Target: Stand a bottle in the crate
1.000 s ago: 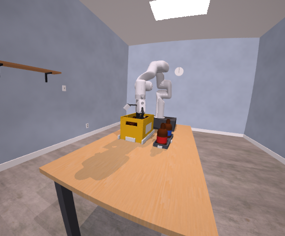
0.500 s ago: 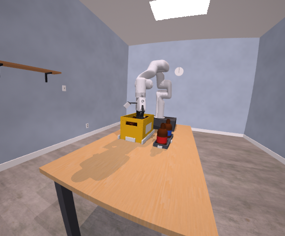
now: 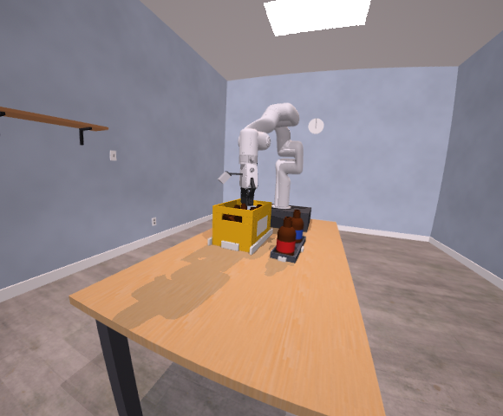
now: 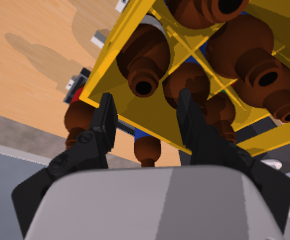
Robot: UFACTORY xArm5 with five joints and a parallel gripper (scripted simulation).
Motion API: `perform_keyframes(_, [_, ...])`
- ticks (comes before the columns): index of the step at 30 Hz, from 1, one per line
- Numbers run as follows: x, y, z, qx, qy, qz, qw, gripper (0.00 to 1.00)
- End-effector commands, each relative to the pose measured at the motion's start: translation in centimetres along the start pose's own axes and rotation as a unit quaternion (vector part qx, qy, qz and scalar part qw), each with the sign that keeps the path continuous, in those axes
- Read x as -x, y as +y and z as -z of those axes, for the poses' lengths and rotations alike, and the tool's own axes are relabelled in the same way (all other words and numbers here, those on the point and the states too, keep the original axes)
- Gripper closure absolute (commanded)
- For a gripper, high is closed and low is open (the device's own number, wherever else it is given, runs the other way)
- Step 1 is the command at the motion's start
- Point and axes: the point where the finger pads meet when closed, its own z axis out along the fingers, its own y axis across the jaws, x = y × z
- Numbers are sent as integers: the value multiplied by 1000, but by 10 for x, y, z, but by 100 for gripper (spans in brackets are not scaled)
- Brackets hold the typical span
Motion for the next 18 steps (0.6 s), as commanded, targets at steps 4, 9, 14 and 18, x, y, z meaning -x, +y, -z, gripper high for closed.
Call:
perform_keyframes(4, [-1, -1, 21, -1, 1, 0, 1000, 35])
perform_keyframes(9, [-1, -1, 30, -1, 1, 0, 1000, 35])
perform_keyframes(14, [0, -1, 33, -1, 1, 0, 1000, 35])
perform_keyframes(18, [0, -1, 36, -1, 1, 0, 1000, 35])
